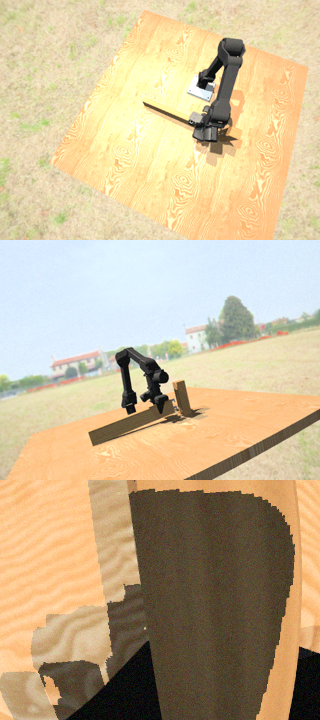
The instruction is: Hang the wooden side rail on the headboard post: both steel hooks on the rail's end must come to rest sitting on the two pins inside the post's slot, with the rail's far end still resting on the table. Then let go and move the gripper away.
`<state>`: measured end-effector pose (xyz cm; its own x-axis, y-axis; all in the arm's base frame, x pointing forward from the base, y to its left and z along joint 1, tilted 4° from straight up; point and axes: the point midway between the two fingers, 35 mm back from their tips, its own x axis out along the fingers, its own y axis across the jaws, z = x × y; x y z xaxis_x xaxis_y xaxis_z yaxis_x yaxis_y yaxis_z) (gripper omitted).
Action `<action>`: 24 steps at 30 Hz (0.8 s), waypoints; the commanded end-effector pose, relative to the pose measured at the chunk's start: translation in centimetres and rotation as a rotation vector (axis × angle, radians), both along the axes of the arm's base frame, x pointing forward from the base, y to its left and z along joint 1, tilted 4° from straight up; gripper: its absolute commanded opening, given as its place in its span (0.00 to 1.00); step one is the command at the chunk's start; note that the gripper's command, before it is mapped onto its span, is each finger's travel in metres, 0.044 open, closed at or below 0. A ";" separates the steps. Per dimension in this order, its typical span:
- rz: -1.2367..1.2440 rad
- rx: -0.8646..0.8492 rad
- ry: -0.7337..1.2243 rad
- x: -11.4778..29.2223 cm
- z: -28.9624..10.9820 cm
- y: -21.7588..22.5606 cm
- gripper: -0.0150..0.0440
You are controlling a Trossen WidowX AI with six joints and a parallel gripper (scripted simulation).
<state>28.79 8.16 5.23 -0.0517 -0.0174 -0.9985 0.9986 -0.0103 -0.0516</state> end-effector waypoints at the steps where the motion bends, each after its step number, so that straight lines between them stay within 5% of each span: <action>1: -0.005 0.004 -0.005 0.0 0.1 0.2 0.25; 24: -0.005 0.004 -0.005 0.2 0.3 0.3 0.25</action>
